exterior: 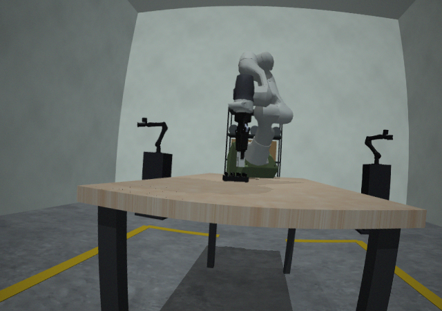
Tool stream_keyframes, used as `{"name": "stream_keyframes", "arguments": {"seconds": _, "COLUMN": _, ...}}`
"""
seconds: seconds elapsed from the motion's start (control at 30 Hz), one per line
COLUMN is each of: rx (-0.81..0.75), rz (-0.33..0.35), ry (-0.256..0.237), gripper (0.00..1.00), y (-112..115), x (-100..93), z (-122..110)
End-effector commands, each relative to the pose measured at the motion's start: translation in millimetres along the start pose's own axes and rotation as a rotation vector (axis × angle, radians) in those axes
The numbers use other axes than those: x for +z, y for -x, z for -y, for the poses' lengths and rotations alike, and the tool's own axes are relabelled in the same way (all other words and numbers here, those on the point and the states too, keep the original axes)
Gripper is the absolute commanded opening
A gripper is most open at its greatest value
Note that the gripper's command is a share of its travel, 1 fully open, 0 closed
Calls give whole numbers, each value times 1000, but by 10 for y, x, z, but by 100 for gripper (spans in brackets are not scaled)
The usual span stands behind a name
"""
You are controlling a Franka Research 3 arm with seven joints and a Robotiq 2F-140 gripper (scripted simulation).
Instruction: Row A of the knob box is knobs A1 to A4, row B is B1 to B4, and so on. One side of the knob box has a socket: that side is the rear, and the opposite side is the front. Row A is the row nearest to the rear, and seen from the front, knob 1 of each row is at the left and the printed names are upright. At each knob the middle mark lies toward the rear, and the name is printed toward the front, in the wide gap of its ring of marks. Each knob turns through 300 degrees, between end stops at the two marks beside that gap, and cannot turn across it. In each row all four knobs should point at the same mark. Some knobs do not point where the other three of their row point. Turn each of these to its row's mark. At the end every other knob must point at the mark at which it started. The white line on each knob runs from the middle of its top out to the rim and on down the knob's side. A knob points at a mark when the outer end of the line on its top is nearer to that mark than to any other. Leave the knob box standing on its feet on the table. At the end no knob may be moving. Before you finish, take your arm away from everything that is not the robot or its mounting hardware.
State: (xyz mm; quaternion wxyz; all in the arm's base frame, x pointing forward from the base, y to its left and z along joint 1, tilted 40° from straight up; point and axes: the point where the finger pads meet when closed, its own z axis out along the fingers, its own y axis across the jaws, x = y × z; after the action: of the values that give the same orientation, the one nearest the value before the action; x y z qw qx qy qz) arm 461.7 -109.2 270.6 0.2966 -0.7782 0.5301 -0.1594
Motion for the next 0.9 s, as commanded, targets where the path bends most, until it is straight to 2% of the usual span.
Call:
{"name": "stream_keyframes", "arguments": {"seconds": 0.0, "rx": -3, "rz": -6, "ry": -7, "gripper": 12, "y": -10, "x": 50, "z": 24}}
{"name": "stream_keyframes", "arguments": {"seconds": 0.87, "rx": -3, "rz": -6, "ry": -7, "gripper": 12, "y": -15, "x": 215, "z": 22}}
